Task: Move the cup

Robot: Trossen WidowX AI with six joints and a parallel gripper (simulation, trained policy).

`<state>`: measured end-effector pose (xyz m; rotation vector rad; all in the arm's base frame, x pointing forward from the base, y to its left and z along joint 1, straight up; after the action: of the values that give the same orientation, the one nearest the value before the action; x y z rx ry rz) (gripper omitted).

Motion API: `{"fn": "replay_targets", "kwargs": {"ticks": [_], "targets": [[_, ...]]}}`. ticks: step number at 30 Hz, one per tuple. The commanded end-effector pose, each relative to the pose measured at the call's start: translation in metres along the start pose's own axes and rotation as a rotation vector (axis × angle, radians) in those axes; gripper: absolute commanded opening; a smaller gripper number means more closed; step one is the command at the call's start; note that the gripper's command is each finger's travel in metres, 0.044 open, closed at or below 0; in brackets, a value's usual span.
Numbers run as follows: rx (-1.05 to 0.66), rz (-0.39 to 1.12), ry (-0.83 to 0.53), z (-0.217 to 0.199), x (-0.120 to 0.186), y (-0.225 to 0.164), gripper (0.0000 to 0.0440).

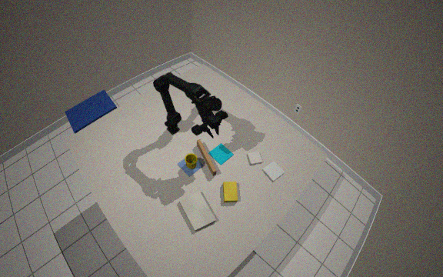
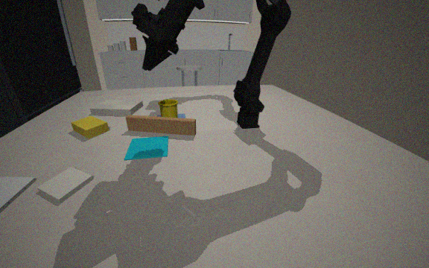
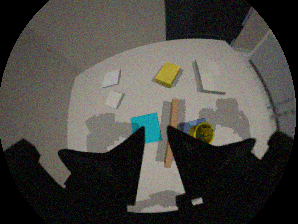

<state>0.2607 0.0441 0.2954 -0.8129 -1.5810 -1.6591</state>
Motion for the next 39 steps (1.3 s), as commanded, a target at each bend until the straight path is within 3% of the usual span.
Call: {"fn": "replay_targets", "kwargs": {"ticks": [1, 39], "targets": [[0.003, 0.046, -0.016, -0.001, 0.0, 0.001, 0.0136], [0.106, 0.558, -0.125, -0.045, -0.048, -0.013, 0.013]]}}
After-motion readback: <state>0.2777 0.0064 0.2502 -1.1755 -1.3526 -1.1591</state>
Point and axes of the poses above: the point midway between the two fingers, 35 mm back from their tips, its own x axis back along the fingers, its own z axis across the jaws, y = z × x, the point moved 7 cm from there along x, back along the fingers, and after that the axes turned 12 degrees about x, right-handed, at the moved point
